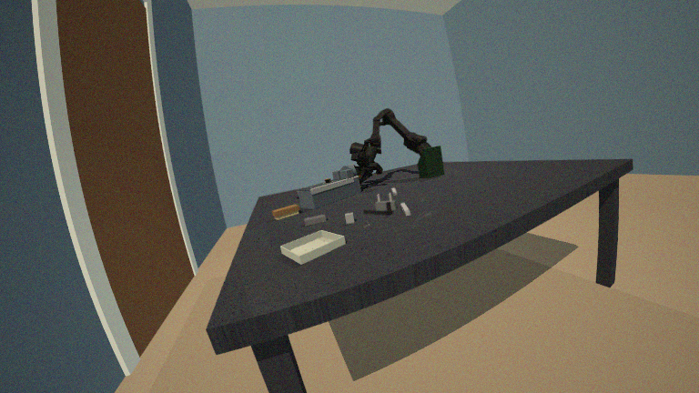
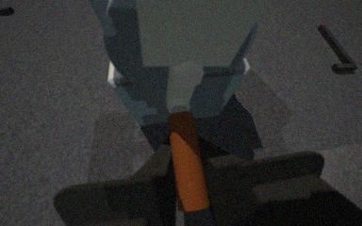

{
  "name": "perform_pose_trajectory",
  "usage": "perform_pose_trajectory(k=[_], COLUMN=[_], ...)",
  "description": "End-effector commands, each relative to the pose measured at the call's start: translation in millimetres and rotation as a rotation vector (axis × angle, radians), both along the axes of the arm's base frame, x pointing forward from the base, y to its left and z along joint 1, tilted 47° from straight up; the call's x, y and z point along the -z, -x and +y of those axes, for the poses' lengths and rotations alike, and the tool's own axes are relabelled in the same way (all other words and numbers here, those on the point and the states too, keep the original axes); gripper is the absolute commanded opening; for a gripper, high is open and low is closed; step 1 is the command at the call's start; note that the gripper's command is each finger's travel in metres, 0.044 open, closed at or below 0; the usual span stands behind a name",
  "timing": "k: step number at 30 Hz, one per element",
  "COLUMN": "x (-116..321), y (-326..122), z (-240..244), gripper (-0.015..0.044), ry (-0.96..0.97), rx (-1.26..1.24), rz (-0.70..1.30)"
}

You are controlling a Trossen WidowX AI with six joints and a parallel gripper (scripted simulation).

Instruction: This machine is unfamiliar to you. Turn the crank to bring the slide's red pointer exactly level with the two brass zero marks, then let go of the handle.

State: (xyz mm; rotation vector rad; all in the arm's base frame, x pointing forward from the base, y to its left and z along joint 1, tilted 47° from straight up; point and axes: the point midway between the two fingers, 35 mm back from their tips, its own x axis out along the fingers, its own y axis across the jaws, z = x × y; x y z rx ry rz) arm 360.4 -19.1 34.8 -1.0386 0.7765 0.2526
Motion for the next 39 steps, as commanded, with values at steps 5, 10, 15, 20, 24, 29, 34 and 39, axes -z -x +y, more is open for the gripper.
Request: perform_pose_trajectory(k=[5, 10, 15, 20, 24, 29, 34, 39], x=[1.6, 1.6, 1.6, 1.6, 0.3, 0.3, 0.3, 0.3], y=[1.6, 1.6, 1.6, 1.6, 0.3, 0.3, 0.3, 0.3], z=[1.7, 1.7, 1.7, 1.7, 0.2, 0.2, 0.2, 0.2], gripper=[0.0000, 0.0000, 0.0000, 0.0000, 0.0000, 0.0000, 0.0053, 0.0184], ry=[-0.004, -0.004, -0.004, -0.004, 0.000, 0.000, 0.000, 0.000], rx=[-0.003, -0.003, -0.003, -0.003, -0.001, -0.001, -0.001, -0.001], rz=[0.007, 0.007, 0.007, 0.007, 0.001, 0.001, 0.001, 0.001])
